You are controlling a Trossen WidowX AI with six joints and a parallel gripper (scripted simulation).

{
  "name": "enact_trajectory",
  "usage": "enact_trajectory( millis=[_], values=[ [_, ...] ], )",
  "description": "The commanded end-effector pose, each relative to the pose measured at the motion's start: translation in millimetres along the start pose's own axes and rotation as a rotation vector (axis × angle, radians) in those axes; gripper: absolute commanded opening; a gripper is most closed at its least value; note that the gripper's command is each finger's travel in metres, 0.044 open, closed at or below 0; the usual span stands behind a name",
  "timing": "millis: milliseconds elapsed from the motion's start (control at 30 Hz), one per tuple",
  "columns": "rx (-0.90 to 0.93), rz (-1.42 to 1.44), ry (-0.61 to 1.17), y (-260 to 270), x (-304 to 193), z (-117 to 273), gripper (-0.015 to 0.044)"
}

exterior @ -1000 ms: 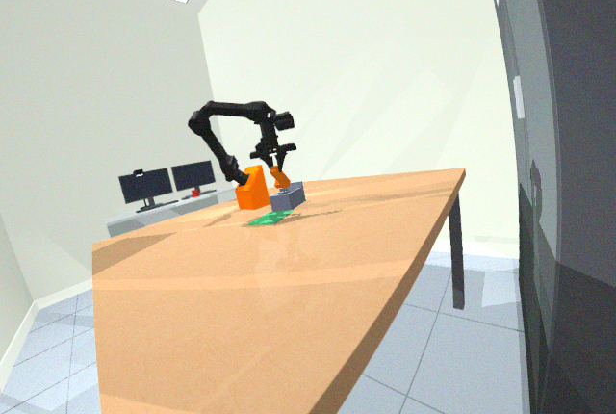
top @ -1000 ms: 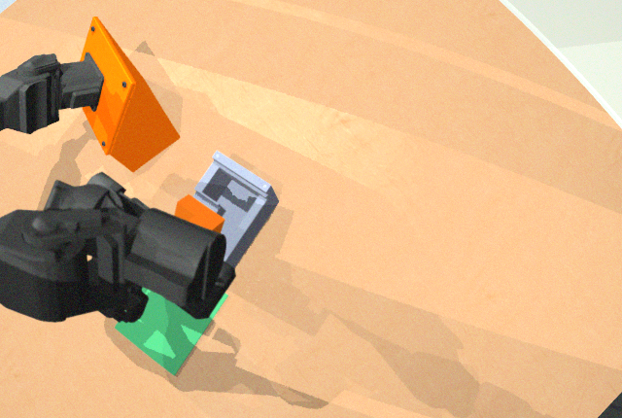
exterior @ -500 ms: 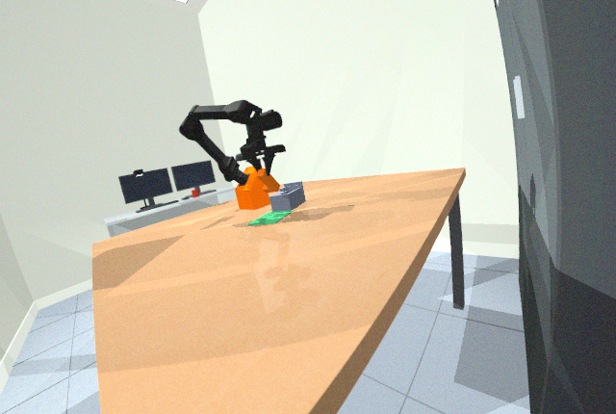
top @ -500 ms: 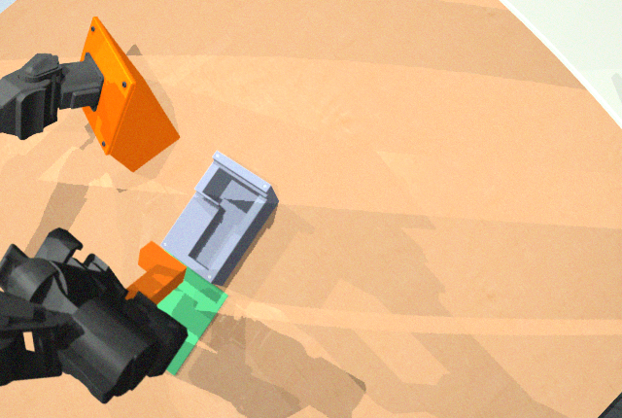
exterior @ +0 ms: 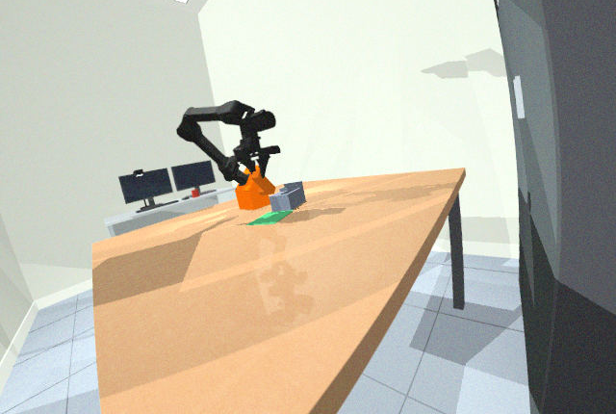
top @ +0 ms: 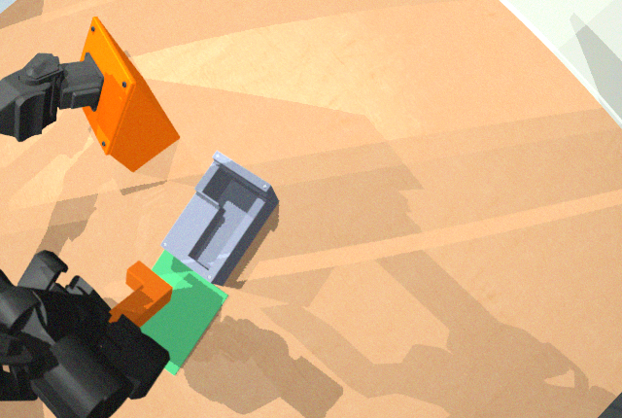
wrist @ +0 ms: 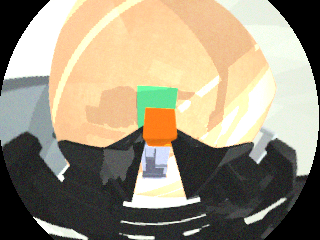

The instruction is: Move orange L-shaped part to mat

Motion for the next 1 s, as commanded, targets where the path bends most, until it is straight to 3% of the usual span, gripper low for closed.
enact_trajectory(
  millis=[0, 967],
  values=[
    [-0.003, 0.003, -0.003, -0.8, 1.0, -5.9, 0.0],
    [-0.002, 0.003, -0.005, -0.9, 1.4, -52.3, 0.0]
  ],
)
Point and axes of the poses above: the point midway between the two fingers, 35 mm back from their tips, its own z axis back along the fingers, its own y axis across the jaws, x = y × z, the point moved 7 cm from there along z, back along the fingers, and after that the axes turned 11 degrees about -z, right-handed, at the moved point
